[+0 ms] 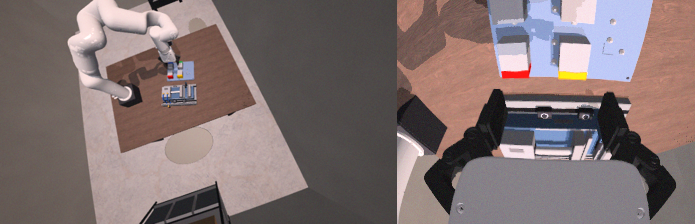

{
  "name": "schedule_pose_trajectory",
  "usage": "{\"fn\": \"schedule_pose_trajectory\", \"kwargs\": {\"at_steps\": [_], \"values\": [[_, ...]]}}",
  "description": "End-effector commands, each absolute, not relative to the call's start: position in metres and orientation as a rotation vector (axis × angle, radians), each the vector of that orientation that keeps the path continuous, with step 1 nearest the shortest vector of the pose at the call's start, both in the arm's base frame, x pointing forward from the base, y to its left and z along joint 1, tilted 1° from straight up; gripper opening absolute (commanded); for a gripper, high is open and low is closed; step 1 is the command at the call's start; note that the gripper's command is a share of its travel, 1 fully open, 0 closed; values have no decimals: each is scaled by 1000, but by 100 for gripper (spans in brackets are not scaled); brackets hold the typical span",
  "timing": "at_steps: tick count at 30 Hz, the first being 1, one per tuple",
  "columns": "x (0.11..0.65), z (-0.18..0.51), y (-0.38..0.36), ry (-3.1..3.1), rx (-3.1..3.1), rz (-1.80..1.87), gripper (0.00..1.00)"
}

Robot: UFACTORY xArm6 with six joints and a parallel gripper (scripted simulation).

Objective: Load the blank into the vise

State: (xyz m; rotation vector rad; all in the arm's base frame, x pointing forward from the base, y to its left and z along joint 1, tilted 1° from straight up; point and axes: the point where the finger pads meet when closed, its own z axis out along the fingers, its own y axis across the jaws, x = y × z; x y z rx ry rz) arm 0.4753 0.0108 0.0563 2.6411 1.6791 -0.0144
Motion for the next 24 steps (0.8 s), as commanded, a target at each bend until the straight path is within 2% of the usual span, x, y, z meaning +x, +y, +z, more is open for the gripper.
{"fn": "schedule_pose_trajectory", "kwargs": {"at_steps": [1, 13, 24], "values": [[476, 58, 11, 1678, 2640, -9, 100], [476, 58, 11, 1678, 2640, -9, 100], [476, 107, 21, 1678, 2640, -9, 100]]}}
